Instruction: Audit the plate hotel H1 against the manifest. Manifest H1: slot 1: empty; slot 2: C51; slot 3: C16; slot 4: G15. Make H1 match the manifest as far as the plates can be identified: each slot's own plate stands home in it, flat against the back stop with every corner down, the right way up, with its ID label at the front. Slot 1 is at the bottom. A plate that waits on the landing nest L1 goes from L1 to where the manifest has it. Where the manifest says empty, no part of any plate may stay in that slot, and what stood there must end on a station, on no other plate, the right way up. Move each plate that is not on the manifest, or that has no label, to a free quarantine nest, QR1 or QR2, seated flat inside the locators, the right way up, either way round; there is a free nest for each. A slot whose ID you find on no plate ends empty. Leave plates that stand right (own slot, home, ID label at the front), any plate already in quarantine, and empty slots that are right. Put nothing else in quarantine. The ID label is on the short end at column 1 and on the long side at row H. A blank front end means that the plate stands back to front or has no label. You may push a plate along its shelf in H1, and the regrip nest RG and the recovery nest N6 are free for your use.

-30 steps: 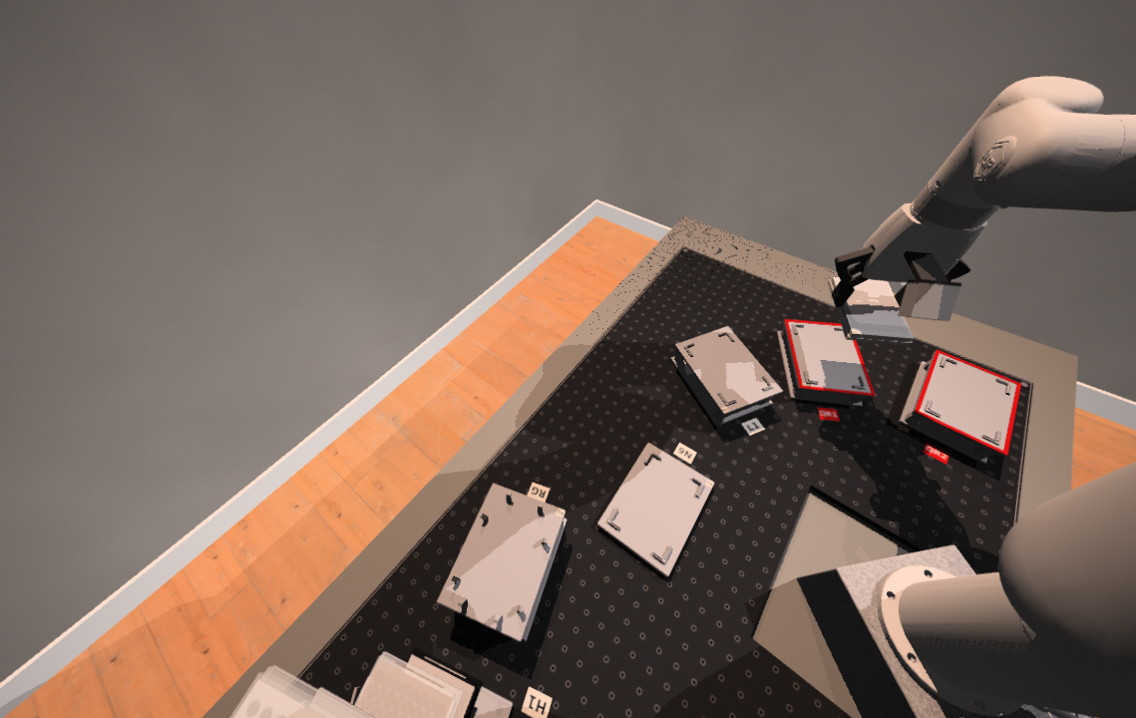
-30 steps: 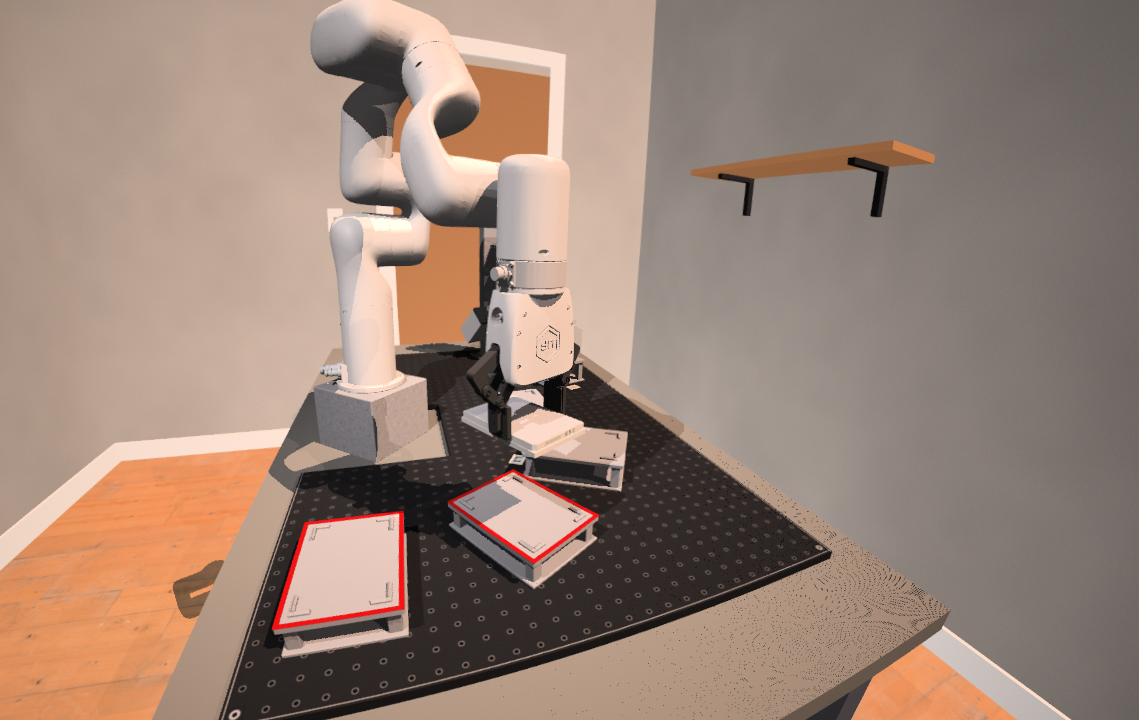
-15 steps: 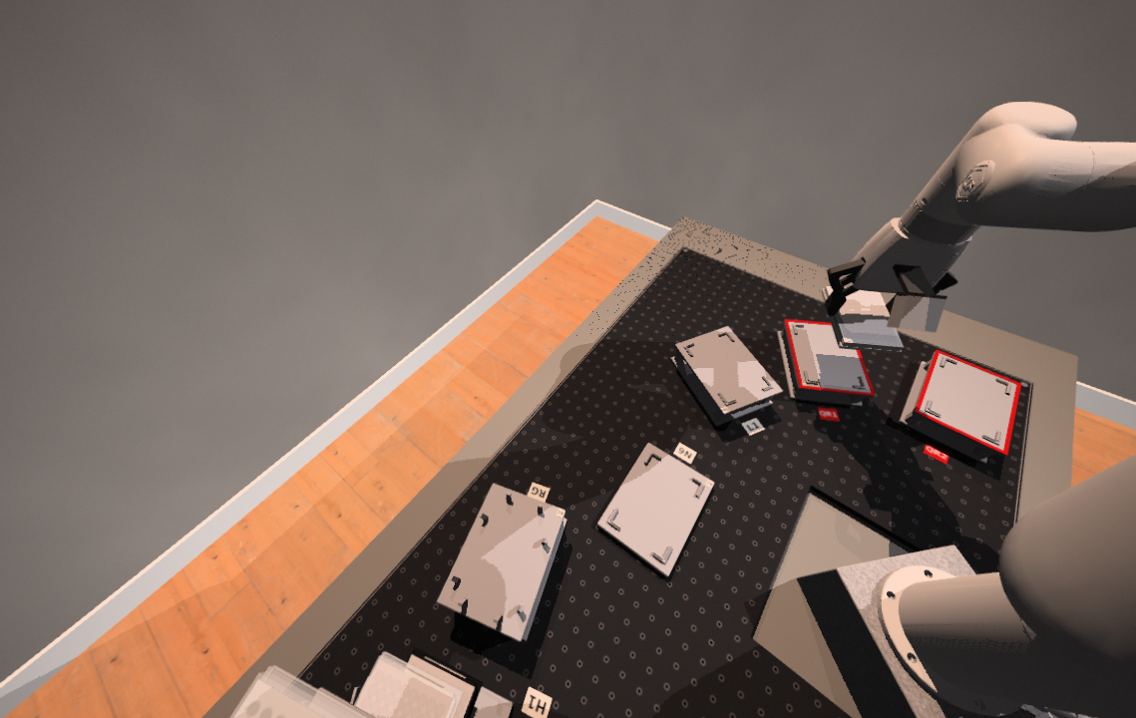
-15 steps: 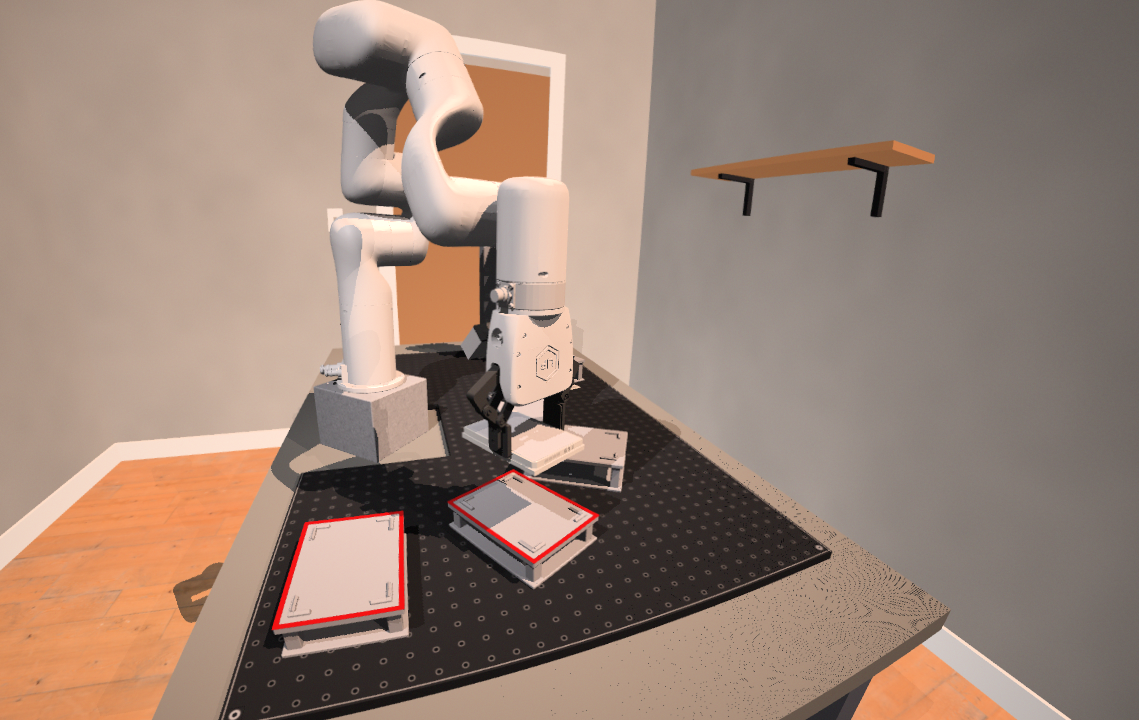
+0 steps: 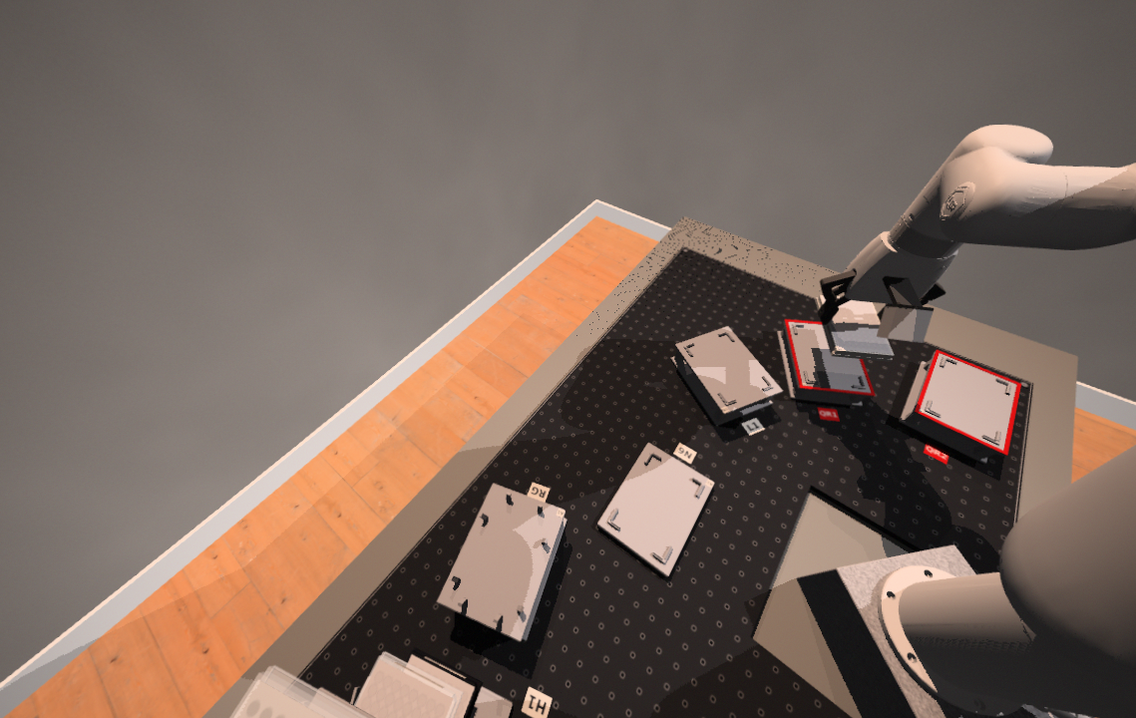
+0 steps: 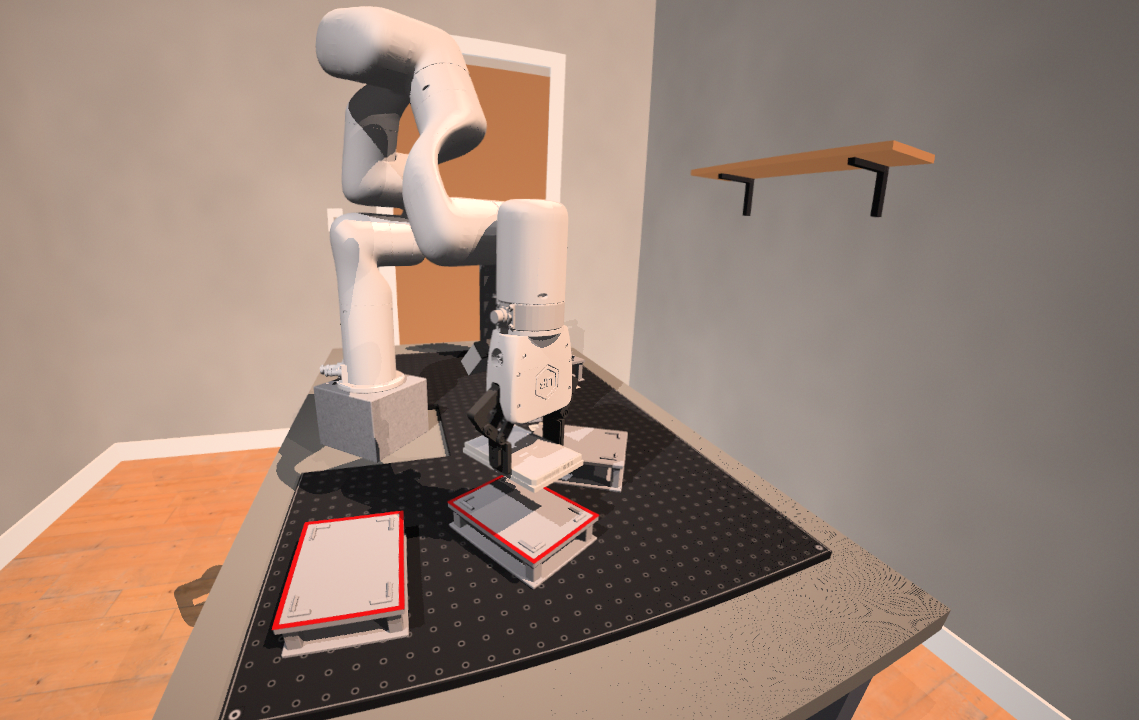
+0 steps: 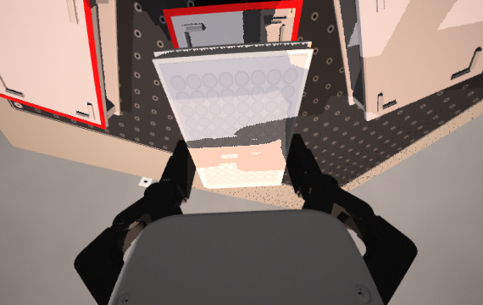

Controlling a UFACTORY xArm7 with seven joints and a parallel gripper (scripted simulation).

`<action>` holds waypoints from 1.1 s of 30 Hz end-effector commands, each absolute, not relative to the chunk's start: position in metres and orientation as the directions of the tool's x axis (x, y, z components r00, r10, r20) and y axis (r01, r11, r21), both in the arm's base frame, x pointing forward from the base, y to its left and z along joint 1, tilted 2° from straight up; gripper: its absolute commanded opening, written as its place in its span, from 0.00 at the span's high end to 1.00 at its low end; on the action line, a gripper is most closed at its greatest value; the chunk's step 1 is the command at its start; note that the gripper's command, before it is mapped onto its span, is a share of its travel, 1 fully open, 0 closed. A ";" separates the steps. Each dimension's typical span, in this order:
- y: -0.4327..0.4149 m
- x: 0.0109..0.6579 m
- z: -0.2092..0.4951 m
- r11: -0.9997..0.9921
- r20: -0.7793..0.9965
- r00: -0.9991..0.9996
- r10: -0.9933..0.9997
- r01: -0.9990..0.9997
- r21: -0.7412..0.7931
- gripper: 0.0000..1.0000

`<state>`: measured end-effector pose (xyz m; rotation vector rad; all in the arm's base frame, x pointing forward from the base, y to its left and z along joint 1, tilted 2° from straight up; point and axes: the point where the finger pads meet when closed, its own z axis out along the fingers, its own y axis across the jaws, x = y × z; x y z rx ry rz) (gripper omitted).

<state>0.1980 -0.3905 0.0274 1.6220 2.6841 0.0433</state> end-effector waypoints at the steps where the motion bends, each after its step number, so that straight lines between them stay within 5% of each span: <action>1: -0.392 0.199 0.022 0.465 0.005 -0.465 0.885 0.885 0.026 1.00; 33: -0.391 0.199 -0.005 0.465 0.005 -0.465 0.885 0.885 0.026 1.00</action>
